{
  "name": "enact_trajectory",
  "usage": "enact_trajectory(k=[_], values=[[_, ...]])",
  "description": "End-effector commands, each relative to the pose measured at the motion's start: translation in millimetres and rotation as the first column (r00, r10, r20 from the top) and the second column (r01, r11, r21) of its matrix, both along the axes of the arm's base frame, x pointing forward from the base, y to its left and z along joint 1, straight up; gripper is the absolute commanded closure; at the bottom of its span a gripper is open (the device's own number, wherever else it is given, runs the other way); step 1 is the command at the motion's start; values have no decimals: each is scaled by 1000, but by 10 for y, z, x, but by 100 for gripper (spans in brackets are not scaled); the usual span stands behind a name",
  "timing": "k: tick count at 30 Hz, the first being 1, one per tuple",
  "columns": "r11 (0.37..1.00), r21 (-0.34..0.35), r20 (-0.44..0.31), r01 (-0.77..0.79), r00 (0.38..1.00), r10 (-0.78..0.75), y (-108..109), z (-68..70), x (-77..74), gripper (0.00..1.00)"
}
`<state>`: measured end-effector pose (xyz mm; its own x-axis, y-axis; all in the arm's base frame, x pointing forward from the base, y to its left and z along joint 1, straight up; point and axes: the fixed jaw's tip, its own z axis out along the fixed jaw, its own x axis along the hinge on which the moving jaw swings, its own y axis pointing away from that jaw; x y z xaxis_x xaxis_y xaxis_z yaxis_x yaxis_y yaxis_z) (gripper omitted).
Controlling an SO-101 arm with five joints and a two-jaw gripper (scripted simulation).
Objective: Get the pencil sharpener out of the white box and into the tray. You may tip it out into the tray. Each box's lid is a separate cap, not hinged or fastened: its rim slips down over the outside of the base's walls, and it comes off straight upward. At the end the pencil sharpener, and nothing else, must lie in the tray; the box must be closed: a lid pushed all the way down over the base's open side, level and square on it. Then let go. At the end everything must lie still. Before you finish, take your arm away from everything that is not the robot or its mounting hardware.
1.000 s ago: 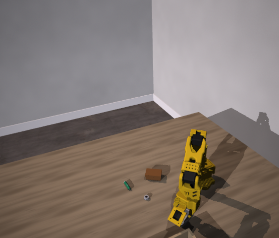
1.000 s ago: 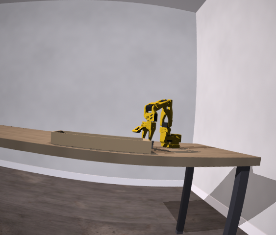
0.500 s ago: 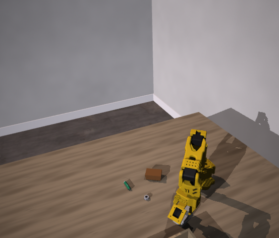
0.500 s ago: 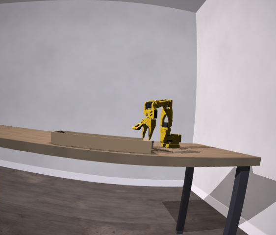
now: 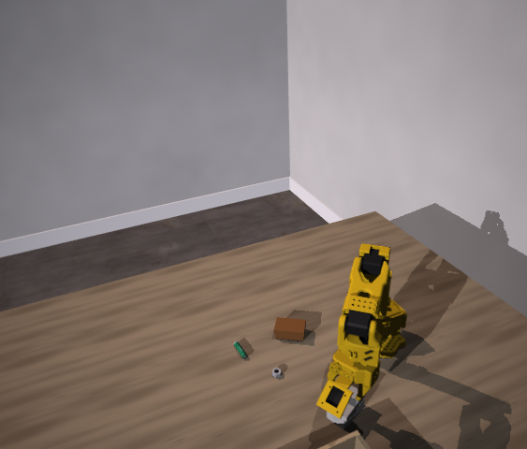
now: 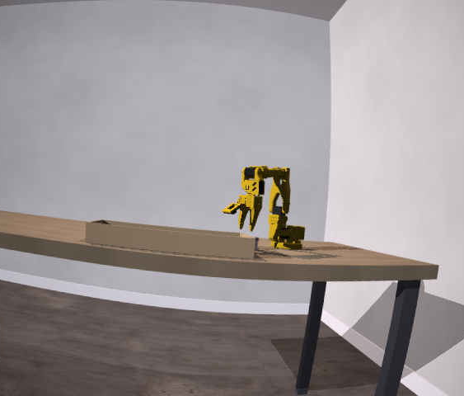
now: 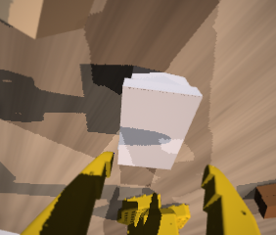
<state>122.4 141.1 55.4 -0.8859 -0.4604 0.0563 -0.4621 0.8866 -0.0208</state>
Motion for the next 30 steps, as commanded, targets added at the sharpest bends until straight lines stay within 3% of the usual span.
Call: enact_trajectory(k=[1, 30], values=[[999, 45, 40, -3, 999, 1, 40, 116, 52, 70], [999, 45, 40, -3, 999, 1, 38, 147, 50, 70]])
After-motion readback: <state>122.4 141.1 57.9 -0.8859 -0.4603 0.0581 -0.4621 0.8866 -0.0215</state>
